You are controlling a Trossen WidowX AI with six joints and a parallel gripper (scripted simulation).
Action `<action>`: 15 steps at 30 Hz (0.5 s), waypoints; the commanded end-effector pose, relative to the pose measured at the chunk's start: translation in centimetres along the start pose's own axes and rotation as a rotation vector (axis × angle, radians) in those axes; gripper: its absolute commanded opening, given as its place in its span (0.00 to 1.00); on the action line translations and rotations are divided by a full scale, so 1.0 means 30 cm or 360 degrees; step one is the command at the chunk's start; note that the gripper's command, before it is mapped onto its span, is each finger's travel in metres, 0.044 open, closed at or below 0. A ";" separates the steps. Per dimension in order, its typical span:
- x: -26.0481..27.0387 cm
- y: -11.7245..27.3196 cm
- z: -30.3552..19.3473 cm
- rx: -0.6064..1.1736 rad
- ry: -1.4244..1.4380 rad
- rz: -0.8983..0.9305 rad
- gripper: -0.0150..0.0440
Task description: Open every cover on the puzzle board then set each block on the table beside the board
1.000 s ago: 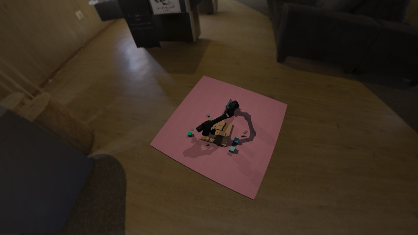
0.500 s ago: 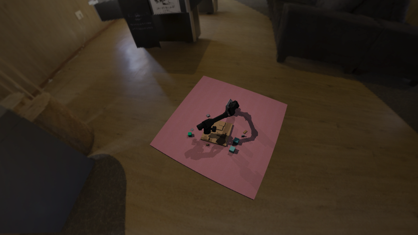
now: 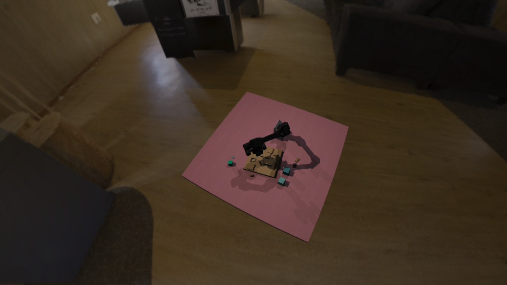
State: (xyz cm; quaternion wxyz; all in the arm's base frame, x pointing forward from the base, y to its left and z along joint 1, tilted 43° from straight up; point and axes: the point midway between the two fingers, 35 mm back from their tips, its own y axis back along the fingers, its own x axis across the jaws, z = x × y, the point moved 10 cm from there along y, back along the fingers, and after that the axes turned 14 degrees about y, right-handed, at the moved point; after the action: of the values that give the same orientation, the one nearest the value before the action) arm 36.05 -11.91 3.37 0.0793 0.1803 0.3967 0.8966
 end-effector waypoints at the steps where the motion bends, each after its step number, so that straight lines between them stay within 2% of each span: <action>1: 0.055 -0.002 -0.017 0.0005 0.0199 0.0011 0.25; 15: 0.298 -0.009 -0.076 -0.0005 0.1038 0.0022 0.25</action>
State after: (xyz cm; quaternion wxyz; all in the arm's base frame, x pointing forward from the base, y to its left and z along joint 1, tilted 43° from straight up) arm 28.31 -11.10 4.11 -0.0371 -0.0752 0.4014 0.9120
